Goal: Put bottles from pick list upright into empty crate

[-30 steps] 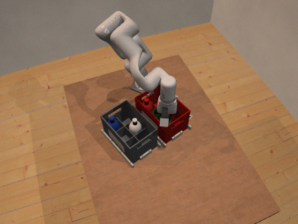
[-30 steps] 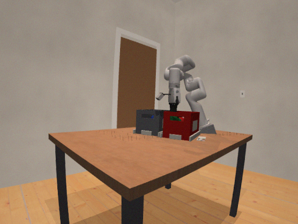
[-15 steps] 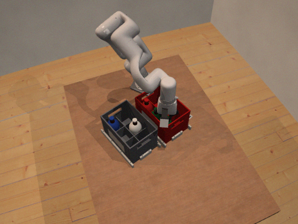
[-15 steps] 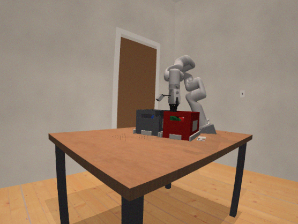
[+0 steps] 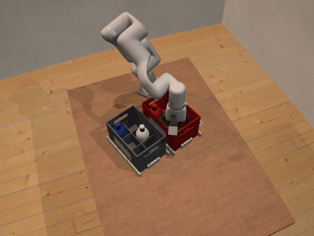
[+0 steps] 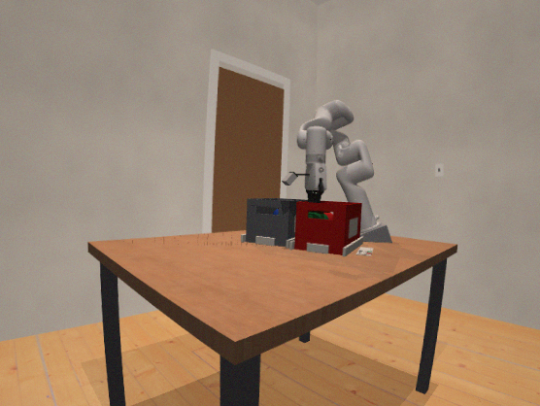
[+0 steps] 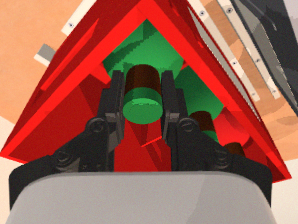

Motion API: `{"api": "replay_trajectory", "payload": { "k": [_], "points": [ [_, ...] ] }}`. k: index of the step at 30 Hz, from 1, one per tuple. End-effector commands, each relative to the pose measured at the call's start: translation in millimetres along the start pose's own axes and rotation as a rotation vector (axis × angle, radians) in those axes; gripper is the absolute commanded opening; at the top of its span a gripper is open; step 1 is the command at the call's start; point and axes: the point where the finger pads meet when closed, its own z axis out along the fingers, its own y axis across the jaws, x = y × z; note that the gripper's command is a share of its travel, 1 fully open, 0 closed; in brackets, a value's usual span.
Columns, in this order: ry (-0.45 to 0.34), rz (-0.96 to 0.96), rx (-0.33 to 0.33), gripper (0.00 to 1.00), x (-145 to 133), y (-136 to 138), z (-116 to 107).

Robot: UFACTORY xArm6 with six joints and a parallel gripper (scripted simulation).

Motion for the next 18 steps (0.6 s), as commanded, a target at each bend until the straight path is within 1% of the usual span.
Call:
{"api": "replay_trajectory", "payload": {
  "k": [1, 18],
  "points": [
    [0.003, 0.001, 0.003, 0.0, 1.3, -0.7, 0.7],
    [0.003, 0.001, 0.003, 0.0, 1.3, -0.7, 7.1]
  ]
}}
